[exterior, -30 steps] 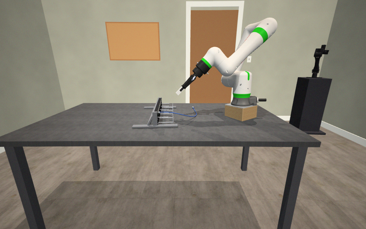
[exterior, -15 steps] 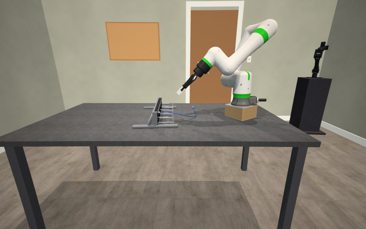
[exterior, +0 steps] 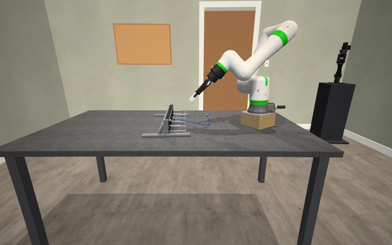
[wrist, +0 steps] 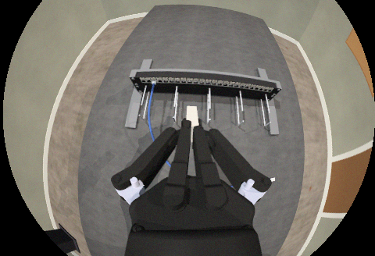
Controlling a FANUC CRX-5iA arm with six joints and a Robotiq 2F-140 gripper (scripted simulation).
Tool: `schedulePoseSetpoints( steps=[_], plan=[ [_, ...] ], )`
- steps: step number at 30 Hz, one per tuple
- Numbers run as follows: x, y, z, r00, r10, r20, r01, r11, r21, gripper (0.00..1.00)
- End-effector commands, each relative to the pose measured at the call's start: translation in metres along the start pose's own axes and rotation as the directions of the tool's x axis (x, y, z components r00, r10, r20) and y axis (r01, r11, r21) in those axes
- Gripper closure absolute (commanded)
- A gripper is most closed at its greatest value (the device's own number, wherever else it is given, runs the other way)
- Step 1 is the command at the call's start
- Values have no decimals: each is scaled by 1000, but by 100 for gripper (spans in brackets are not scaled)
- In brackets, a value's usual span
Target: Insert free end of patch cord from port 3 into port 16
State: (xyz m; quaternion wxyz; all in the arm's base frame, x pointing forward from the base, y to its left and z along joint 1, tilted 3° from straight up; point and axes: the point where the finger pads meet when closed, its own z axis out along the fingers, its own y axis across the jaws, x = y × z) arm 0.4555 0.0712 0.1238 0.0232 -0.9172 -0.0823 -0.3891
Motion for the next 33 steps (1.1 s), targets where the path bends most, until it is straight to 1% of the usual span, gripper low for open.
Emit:
schedulePoseSetpoints(
  steps=[1,25,29,33],
  plan=[
    [-1,0,0,983,-4,-181,-3,999,-34,100],
    [-2,0,1,983,-2,-182,-4,999,-33,100],
    [0,0,8,983,-2,-182,-4,999,-33,100],
    [3,1,26,983,-2,-182,-4,999,-33,100]
  ],
)
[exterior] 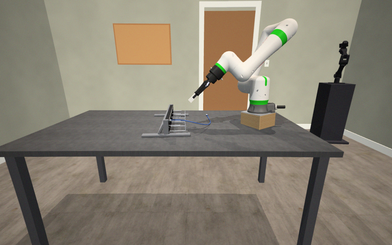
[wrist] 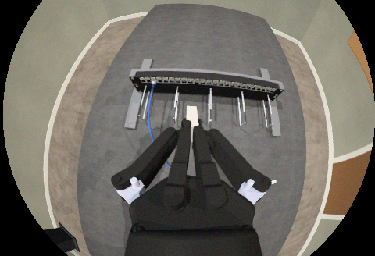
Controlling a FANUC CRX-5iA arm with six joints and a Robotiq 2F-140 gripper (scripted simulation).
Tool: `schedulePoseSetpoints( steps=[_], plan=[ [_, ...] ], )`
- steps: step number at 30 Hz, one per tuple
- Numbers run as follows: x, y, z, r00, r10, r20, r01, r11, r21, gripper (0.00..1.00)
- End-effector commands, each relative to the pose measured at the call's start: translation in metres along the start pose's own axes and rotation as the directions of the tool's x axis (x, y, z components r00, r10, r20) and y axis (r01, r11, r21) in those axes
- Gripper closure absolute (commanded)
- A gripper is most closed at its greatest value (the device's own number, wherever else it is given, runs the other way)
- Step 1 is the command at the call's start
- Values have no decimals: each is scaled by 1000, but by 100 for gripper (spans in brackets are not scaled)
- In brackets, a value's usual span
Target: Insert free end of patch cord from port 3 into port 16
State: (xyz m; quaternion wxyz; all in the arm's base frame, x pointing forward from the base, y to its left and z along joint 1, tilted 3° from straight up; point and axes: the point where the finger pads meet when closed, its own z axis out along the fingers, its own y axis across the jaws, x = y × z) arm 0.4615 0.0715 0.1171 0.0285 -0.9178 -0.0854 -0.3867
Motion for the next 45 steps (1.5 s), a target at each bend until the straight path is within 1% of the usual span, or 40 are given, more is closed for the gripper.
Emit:
schedulePoseSetpoints(
  steps=[1,3,5,11,15,22,45],
  plan=[
    [5,1,23,982,-3,-186,-6,999,-46,100],
    [8,1,36,982,-3,-186,-6,999,-46,100],
    [8,1,36,982,-3,-186,-6,999,-46,100],
    [18,4,87,982,-3,-186,-6,999,-46,100],
    [18,4,87,983,-3,-184,-5,999,-45,100],
    [18,4,87,987,-2,-158,-4,999,-39,100],
    [18,4,87,988,-2,-156,-4,999,-39,100]
  ],
)
